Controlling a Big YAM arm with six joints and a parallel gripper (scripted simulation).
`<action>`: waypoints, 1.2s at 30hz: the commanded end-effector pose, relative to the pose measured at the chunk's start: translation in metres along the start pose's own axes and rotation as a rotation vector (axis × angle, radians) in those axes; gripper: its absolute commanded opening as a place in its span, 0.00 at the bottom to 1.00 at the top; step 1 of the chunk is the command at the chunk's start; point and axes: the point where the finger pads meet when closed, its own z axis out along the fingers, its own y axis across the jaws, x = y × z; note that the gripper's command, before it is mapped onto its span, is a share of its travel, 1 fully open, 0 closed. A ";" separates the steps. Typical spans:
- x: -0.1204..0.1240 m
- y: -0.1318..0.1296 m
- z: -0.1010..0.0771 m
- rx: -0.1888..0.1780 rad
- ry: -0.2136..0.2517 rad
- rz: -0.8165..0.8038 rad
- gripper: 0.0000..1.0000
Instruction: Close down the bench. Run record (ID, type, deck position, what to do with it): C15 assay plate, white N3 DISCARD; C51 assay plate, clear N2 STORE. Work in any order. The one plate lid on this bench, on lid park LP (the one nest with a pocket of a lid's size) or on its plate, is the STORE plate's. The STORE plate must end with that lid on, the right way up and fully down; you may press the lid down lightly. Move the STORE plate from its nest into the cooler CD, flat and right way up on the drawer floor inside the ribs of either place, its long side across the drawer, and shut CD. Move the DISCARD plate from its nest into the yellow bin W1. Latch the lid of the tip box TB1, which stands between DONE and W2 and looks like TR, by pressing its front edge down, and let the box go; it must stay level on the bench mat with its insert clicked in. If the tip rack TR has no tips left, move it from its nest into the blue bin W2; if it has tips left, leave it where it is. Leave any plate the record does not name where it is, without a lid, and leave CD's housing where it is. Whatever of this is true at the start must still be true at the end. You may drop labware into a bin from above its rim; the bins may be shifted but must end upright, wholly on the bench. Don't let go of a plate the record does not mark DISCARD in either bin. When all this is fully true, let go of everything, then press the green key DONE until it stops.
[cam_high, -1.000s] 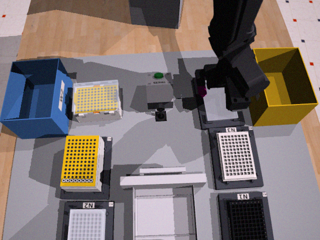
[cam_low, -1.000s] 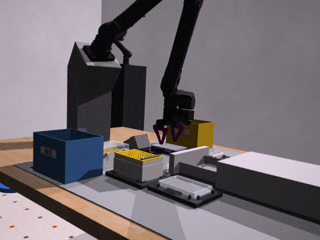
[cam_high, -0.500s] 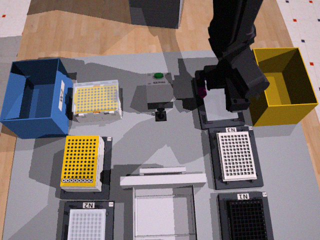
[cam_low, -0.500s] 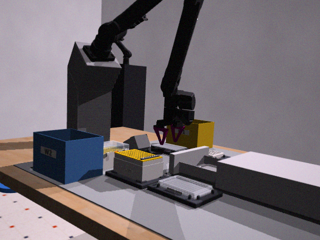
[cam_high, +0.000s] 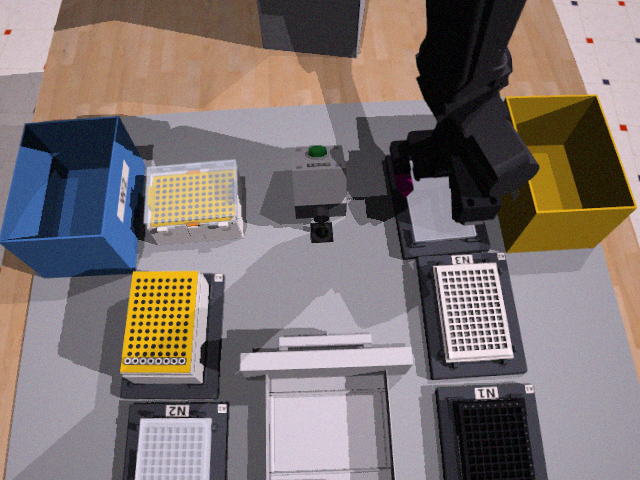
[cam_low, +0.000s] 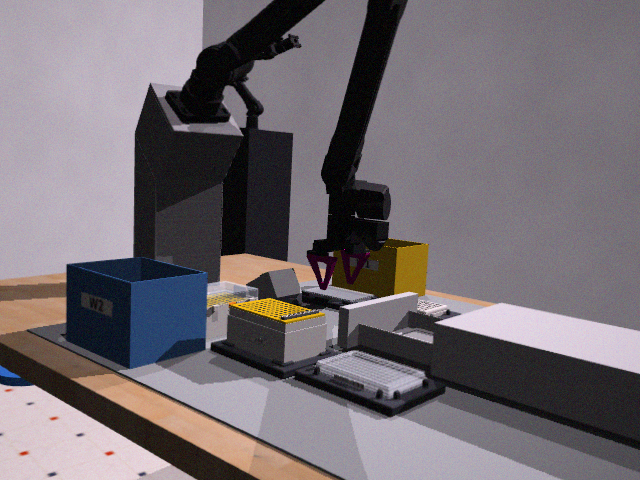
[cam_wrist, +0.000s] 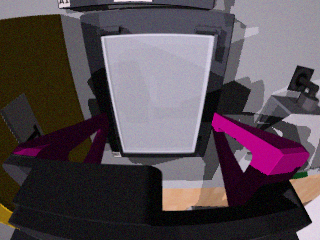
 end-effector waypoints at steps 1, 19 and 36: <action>-0.013 0.008 -0.004 -0.016 -0.032 -0.011 1.00; -0.005 -0.001 0.009 -0.001 -0.013 -0.001 1.00; -0.014 0.006 0.016 -0.013 -0.030 -0.007 1.00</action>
